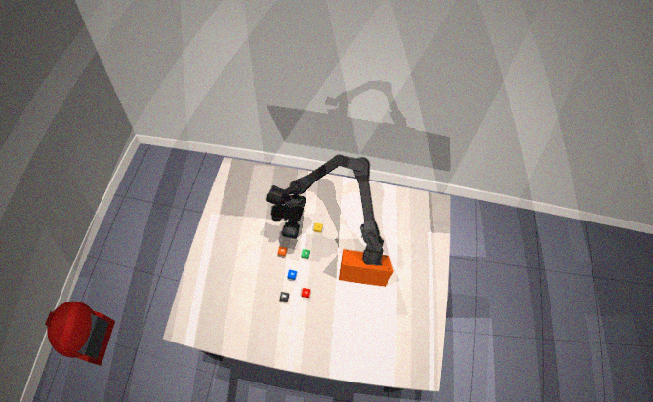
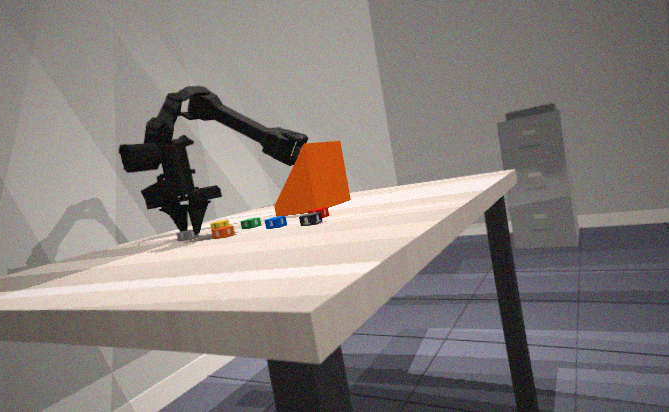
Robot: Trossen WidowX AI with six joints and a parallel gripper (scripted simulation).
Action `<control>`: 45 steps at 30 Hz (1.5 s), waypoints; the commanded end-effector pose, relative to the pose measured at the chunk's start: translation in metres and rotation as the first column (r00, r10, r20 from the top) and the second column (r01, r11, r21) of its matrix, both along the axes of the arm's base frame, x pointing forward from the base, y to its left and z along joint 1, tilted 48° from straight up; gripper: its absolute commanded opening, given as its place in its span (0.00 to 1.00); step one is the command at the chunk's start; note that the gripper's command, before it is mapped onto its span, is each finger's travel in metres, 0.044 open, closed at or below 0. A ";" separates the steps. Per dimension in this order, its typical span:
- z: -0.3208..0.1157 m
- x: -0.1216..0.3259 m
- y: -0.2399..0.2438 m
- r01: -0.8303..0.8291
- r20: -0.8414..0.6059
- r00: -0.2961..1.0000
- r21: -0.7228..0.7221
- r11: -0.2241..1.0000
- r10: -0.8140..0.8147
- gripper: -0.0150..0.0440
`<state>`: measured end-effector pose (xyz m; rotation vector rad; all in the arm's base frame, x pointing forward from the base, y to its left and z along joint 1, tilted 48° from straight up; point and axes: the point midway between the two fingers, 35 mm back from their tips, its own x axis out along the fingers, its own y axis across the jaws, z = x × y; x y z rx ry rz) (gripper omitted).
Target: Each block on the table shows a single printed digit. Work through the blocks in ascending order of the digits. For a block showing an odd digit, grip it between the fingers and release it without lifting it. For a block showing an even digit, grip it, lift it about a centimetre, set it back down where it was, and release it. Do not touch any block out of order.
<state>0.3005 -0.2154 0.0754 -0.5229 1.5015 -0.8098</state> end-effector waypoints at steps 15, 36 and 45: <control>-0.001 0.000 0.000 -0.003 -0.001 1.000 0.004 1.000 0.003 0.46; -0.001 0.000 0.000 -0.003 -0.001 1.000 0.004 1.000 0.003 0.93; 0.023 0.004 0.027 -0.003 0.000 1.000 0.006 1.000 0.003 0.93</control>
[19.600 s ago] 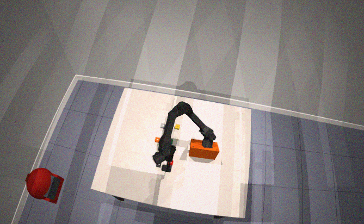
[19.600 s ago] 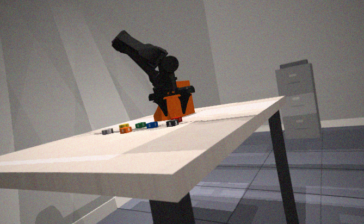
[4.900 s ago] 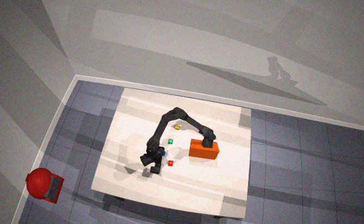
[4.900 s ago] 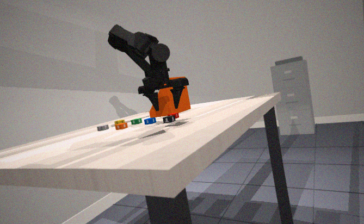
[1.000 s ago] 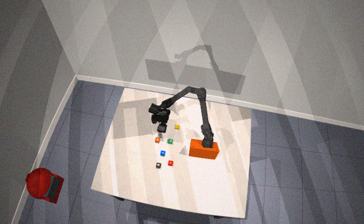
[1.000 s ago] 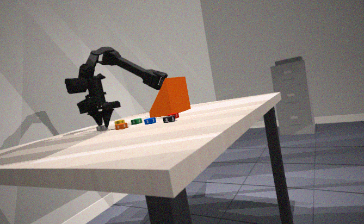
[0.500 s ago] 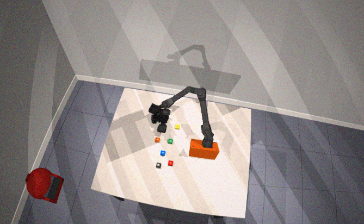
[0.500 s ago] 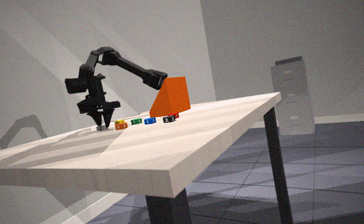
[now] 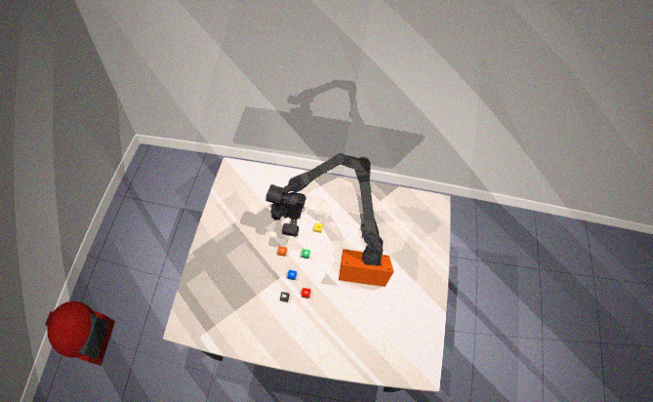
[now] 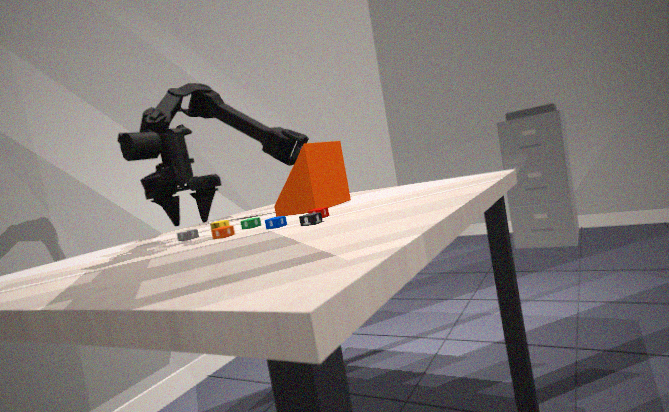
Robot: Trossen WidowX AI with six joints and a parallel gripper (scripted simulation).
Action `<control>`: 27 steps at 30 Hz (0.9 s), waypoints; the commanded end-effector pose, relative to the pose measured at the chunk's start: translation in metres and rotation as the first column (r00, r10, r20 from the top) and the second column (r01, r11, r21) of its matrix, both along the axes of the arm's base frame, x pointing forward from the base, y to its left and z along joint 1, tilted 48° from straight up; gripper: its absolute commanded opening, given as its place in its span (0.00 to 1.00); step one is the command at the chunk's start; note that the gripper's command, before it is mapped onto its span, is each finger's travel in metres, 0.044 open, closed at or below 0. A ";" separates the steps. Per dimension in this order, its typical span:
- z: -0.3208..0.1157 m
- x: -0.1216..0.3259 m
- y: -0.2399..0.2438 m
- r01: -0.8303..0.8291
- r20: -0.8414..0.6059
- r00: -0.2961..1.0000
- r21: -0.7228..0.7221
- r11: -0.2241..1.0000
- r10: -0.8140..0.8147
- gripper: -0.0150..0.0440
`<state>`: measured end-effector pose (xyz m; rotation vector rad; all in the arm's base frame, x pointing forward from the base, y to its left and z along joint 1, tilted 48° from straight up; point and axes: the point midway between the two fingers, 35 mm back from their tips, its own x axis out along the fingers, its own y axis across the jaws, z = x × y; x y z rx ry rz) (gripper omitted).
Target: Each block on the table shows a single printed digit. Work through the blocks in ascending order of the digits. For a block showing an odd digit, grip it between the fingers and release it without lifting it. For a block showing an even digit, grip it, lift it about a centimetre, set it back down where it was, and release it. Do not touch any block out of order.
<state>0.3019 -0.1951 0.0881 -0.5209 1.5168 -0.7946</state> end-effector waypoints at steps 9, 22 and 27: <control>0.062 0.012 0.065 0.000 0.012 1.000 -0.004 1.000 0.000 0.62; 0.064 0.012 0.067 0.000 0.012 1.000 -0.005 1.000 0.000 0.46; 0.018 0.035 0.105 -0.002 0.014 1.000 0.004 1.000 0.002 0.46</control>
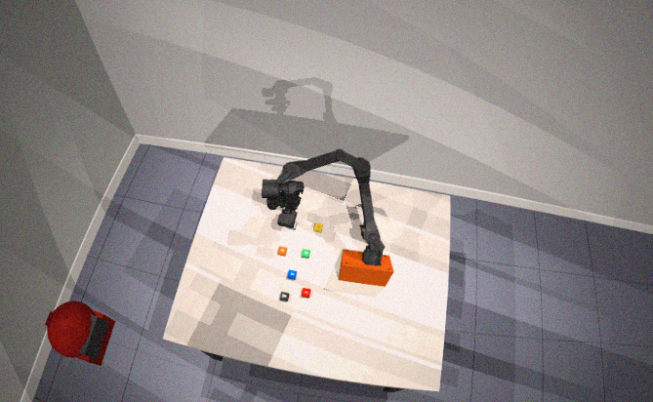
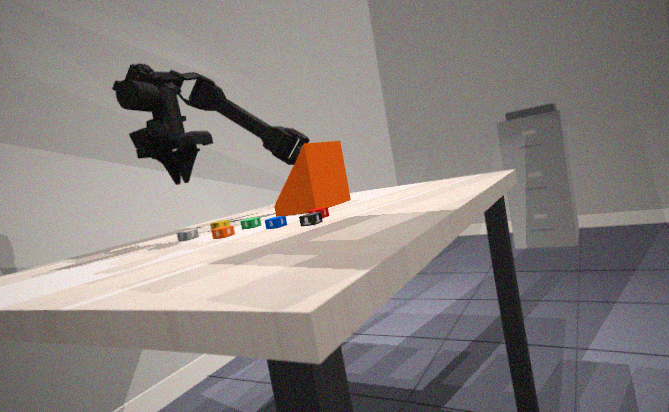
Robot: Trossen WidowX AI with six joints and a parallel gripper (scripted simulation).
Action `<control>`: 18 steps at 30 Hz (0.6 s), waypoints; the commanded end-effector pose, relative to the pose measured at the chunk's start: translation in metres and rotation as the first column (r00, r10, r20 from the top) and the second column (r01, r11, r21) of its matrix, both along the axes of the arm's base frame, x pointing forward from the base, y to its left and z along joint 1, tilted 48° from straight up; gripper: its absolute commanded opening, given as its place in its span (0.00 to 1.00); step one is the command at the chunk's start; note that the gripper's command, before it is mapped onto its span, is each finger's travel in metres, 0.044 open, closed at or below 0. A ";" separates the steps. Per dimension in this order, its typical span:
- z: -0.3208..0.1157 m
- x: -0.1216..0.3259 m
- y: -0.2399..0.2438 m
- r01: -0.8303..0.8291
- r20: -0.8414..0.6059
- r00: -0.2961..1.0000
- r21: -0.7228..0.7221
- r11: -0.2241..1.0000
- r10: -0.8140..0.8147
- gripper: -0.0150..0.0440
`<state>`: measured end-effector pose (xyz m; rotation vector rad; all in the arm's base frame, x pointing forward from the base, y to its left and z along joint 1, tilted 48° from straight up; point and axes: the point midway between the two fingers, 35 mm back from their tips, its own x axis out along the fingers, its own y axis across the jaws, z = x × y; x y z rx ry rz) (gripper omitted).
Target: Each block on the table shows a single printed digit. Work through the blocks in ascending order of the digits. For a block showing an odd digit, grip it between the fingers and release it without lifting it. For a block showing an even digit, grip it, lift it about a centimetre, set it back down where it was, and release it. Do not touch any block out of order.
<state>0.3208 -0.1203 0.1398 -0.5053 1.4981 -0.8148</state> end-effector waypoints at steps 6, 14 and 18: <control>-0.080 0.029 0.071 -0.014 -0.009 1.000 0.007 1.000 0.014 0.46; -0.088 0.029 0.063 -0.015 -0.009 1.000 0.008 1.000 0.015 0.55; -0.128 0.022 0.018 -0.015 -0.009 1.000 0.006 1.000 0.015 0.72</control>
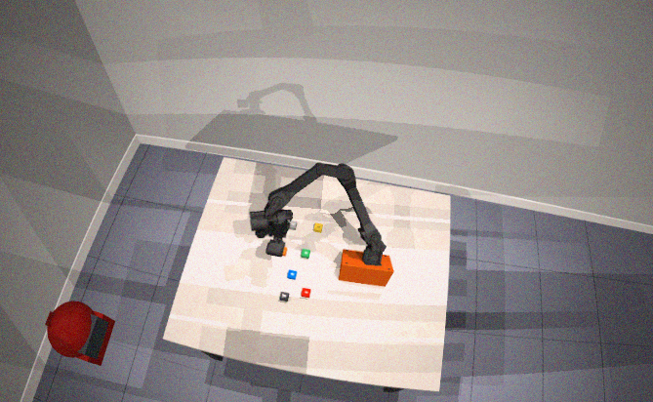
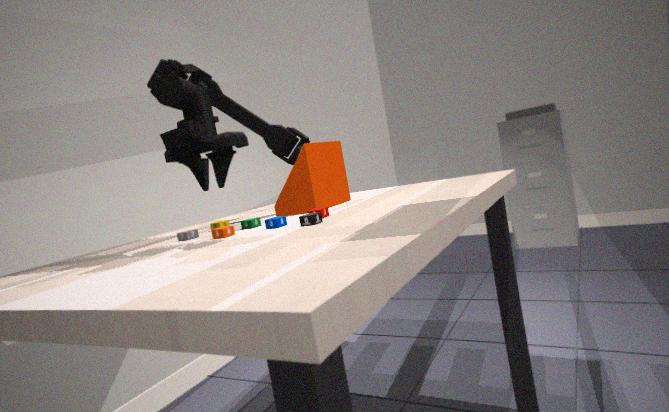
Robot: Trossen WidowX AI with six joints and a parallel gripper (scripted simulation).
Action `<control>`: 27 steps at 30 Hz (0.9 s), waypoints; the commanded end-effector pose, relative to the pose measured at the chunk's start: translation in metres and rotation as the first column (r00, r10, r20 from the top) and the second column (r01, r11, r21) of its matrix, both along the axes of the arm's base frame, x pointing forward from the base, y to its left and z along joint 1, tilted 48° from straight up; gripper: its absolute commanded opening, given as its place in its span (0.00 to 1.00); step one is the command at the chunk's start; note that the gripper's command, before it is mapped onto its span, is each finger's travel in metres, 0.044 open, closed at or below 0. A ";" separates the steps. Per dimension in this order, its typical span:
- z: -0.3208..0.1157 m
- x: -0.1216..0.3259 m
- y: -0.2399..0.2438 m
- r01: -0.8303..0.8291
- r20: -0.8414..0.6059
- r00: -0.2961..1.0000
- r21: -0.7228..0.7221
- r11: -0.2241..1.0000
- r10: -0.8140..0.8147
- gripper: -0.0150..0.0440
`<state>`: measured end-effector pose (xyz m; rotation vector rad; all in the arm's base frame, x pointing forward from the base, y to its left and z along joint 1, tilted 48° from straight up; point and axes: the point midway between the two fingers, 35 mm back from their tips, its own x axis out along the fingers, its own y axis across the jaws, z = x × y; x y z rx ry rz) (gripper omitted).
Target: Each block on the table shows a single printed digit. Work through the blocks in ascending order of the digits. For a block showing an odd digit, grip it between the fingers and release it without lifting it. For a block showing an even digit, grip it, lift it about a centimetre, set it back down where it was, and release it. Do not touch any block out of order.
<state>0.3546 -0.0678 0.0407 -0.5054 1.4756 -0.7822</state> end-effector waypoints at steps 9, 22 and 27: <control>-0.037 -0.014 -0.043 0.015 -0.028 0.999 -0.013 1.000 -0.015 0.93; -0.050 -0.016 -0.059 0.015 -0.028 0.999 -0.013 1.000 -0.015 0.93; -0.056 -0.017 -0.064 0.015 -0.028 0.999 -0.014 1.000 -0.015 0.93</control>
